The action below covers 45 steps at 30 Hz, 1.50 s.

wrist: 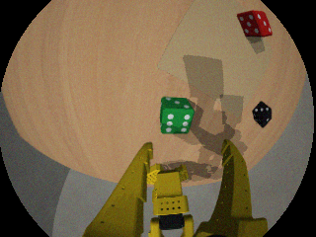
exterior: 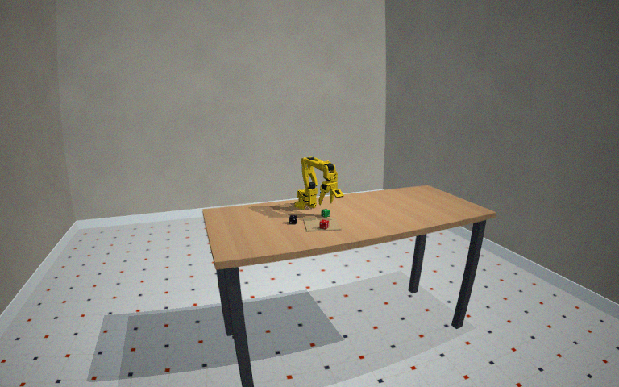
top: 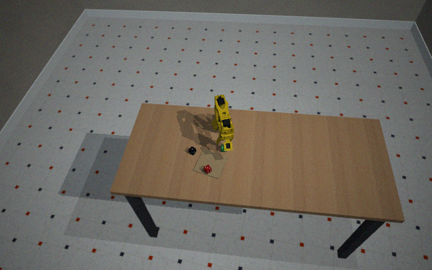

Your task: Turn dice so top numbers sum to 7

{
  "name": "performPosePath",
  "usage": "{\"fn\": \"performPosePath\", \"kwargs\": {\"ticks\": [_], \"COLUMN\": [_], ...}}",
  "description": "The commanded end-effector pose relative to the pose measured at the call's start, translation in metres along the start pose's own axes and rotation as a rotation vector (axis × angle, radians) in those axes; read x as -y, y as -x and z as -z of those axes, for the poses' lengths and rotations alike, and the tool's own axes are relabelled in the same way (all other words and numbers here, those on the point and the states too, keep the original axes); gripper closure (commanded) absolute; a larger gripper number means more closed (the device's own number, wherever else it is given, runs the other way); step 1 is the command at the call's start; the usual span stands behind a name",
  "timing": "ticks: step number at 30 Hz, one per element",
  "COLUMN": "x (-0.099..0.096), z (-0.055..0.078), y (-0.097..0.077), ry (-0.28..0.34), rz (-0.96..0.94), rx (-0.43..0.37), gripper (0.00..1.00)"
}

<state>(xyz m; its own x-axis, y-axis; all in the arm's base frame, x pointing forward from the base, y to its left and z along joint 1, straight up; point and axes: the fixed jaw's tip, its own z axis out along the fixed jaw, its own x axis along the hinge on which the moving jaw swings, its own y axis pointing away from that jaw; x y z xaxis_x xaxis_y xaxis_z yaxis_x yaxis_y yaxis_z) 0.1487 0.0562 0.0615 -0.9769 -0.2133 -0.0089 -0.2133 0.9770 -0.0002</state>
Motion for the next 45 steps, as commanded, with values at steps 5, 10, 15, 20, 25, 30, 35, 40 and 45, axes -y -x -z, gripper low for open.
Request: {"fn": "performPosePath", "kwargs": {"ticks": [5,10,15,20,25,30,35,40,45], "x": [-0.0027,-0.0029,-0.0029,-0.003,-0.0062,-0.0062,-0.0062,-0.0062,-0.0062], "z": [0.0022,0.0022,0.0021,0.0021,0.0002,0.0002,0.0002,0.0002,-0.0003], "y": [0.0043,0.0045,0.0046,0.0046,0.0018,0.0018,0.0018,0.0018,0.0018], "ry": [0.005,0.005,0.005,0.005,0.004,0.004,0.004,0.004,0.004], "rz": [-0.05,-0.067,-0.076,-0.078,-0.081,-0.081,-0.081,-0.081,-0.081], "rx": [0.027,0.027,0.027,0.027,0.014,0.014,0.014,0.014,0.014], "gripper": [0.65,0.65,0.65,0.65,0.65,0.65,0.65,0.65,0.65]}}
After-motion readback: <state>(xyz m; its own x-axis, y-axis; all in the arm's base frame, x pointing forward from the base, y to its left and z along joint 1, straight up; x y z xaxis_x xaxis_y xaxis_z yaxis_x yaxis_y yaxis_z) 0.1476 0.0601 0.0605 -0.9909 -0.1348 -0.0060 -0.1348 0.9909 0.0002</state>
